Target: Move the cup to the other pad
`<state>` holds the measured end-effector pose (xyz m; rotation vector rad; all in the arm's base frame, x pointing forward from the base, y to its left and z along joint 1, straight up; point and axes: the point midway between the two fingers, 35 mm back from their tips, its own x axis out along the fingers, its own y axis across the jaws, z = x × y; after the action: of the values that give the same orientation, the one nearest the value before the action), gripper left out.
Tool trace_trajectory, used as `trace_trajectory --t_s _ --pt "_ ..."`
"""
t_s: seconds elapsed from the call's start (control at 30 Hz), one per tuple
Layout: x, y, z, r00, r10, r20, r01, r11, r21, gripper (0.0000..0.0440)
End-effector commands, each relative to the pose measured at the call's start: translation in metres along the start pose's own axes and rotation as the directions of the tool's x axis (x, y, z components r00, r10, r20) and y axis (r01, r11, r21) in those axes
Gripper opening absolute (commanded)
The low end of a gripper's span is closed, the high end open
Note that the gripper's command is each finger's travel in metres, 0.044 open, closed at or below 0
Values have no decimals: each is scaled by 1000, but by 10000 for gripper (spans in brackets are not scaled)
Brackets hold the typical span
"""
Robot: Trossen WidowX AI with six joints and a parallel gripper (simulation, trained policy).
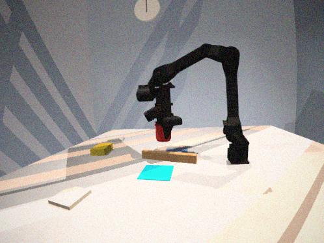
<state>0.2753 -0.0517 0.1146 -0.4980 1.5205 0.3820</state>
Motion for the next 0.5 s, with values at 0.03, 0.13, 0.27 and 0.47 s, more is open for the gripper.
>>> trace_trajectory --t_s 0.03,0.13,0.27,0.47 --pt "-6 5 11 1000 -9 24 9 1000 -19 0" --pt "-9 11 19 999 -14 37 15 999 -37 0" --pt "-10 18 29 998 -20 53 24 998 -61 0" --pt "-11 31 43 997 -26 74 33 995 -96 0"
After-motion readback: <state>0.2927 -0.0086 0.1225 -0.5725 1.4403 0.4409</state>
